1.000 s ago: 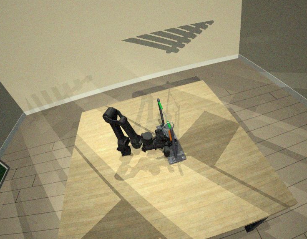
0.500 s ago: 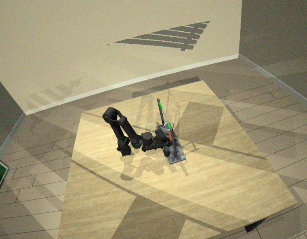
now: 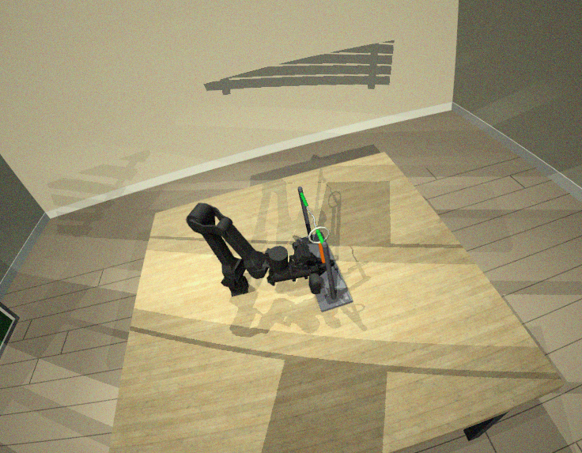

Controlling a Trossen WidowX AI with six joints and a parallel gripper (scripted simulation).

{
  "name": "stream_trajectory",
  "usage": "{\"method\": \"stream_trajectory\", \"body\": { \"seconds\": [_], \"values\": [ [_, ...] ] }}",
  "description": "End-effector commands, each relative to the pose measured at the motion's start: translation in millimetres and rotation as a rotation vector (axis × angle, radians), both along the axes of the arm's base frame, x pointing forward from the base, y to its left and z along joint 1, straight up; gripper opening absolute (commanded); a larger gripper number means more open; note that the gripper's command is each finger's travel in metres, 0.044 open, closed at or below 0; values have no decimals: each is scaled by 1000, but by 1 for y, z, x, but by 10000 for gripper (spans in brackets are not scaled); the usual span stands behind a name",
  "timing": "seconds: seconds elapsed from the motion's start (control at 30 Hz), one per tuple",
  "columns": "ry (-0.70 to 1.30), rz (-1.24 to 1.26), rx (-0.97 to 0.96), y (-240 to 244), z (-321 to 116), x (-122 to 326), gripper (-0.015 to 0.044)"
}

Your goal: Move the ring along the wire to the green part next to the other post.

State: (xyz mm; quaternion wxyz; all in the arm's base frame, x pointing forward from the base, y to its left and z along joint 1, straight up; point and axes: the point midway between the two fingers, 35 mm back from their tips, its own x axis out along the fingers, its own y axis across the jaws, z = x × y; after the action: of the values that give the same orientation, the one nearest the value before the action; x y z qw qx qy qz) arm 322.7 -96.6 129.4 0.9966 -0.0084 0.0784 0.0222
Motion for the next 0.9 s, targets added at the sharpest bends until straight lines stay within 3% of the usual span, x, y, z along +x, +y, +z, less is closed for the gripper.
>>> {"method": "stream_trajectory", "body": {
  "seconds": [0.0,0.87],
  "values": [
    [-2,0,-2,-1,2,1,-150],
    [0,0,0,9,2,0,-150]
  ]
}}
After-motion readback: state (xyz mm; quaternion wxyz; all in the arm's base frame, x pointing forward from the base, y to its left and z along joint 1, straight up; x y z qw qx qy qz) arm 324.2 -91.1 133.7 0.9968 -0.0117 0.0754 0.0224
